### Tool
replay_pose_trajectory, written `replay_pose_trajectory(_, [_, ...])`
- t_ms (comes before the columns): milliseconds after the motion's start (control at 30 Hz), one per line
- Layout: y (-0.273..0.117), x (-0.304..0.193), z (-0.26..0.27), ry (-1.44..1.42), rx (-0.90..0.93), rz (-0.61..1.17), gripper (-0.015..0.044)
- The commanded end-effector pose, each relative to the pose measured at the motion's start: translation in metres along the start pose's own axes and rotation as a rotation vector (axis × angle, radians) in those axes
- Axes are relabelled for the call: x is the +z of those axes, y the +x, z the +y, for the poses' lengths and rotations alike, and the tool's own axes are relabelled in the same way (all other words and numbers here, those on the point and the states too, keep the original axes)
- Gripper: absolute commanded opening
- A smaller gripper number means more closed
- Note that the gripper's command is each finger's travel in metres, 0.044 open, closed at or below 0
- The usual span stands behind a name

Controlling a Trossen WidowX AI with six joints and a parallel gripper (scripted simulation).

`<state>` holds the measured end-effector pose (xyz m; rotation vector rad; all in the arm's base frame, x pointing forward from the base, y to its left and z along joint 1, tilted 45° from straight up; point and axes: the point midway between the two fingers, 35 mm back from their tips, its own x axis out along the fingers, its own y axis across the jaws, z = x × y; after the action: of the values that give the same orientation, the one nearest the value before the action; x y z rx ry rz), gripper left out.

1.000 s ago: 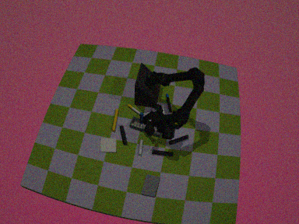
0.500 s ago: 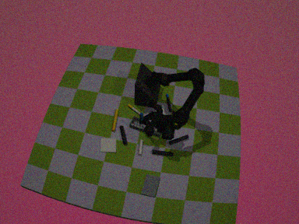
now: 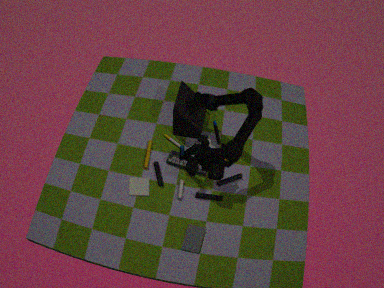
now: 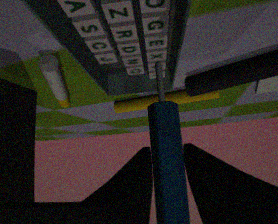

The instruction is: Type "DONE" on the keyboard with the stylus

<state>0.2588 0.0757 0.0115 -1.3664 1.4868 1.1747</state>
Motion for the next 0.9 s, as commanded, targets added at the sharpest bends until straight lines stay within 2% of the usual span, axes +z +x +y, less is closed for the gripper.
replay_pose_trajectory(0, [0.001, 0.003, -0.001, 0.005, -0.002, -0.004, 0.0081])
replay_pose_trajectory(867, [0.007, 0.014, -0.001, 0.005, -0.002, -0.004, 0.0081])
